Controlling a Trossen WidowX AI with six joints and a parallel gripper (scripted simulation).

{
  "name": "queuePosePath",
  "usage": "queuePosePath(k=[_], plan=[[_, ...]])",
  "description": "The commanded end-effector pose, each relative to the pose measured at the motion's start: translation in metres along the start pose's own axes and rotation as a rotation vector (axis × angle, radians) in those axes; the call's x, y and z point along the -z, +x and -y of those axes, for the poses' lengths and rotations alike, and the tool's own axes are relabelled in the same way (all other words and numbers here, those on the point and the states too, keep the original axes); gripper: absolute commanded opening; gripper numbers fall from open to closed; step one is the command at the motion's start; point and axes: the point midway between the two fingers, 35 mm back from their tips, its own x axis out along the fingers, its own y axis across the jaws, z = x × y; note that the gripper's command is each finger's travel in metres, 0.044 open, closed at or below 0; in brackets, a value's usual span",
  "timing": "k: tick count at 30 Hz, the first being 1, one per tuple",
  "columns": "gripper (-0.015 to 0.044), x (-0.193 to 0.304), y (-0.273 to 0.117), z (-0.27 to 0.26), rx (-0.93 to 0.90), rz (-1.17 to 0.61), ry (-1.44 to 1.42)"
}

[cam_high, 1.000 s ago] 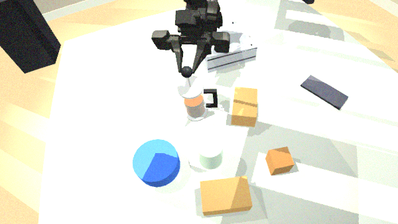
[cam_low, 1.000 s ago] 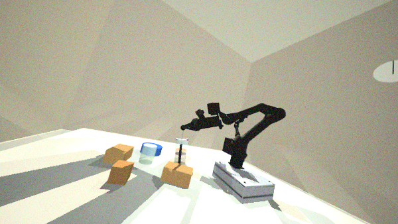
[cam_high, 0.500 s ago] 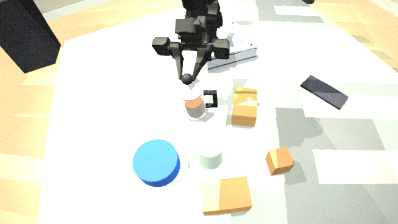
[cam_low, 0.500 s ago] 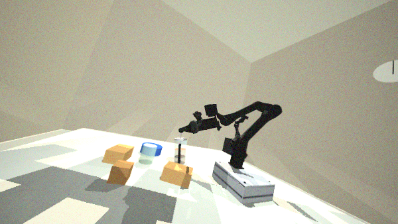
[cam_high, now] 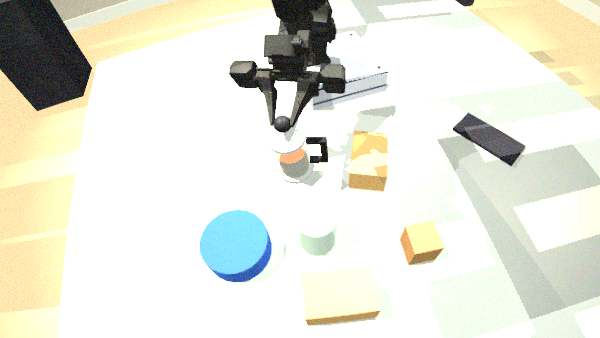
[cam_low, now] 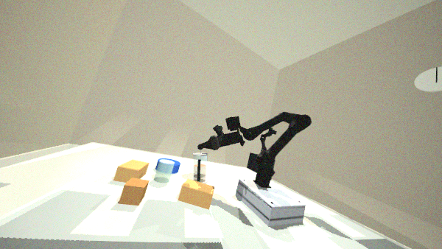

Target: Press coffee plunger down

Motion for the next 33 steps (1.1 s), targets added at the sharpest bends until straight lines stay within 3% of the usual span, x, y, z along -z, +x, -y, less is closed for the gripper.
queuePosePath(k=[1, 33], plan=[[0.0118, 0.0086, 0.0037, 0.0, -0.001, -0.037, 0.012], [0.0118, 0.0009, 0.0048, 0.0003, 0.0, -0.017, 0.003]])
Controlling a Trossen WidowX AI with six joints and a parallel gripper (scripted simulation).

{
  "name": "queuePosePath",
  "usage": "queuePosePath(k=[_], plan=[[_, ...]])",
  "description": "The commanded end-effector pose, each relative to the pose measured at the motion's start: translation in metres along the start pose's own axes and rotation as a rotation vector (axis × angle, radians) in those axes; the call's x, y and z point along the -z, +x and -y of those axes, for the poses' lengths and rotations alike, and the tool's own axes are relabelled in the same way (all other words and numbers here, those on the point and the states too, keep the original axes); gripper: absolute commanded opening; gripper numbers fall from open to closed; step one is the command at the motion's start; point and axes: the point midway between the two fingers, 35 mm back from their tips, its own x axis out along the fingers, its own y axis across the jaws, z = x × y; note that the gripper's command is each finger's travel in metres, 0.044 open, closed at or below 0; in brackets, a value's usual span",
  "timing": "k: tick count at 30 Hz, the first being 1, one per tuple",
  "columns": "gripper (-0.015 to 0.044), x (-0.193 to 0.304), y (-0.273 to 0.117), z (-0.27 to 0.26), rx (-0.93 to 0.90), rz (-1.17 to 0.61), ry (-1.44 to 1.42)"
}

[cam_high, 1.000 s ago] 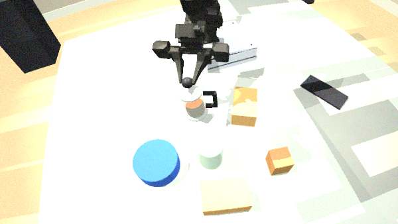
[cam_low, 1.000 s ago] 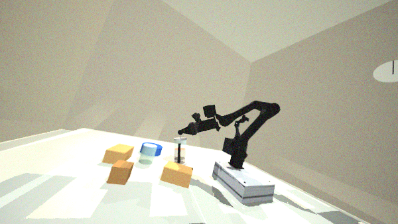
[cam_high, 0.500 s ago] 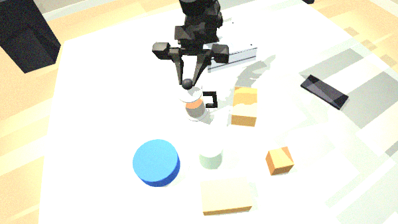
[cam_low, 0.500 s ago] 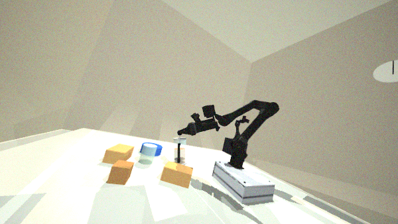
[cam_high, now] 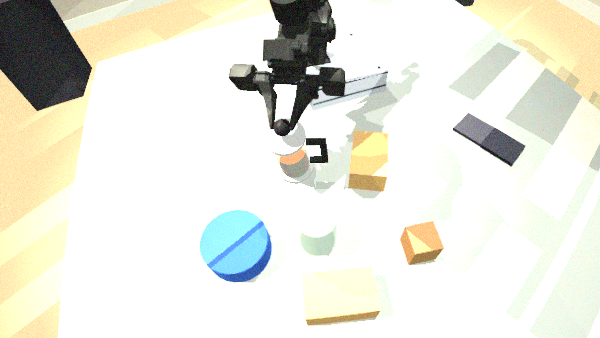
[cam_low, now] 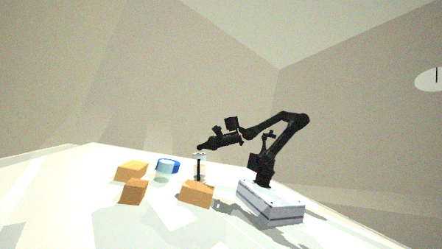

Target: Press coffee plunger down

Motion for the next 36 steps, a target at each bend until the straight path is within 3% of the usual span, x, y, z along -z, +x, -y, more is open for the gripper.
queuePosePath(k=[1, 12, 19, 27, 36], plan=[[0.0144, 0.001, 0.0, 0.0, 0.0, -0.003, 0.0], [0.0433, 0.001, 0.0, 0.0, 0.0, -0.003, 0.0], [0.044, -0.01, -0.012, 0.002, 0.001, -0.008, 0.002], [0.044, -0.043, -0.08, 0.003, 0.004, -0.026, 0.01], [0.044, -0.043, -0.081, 0.003, 0.004, -0.027, 0.01]])
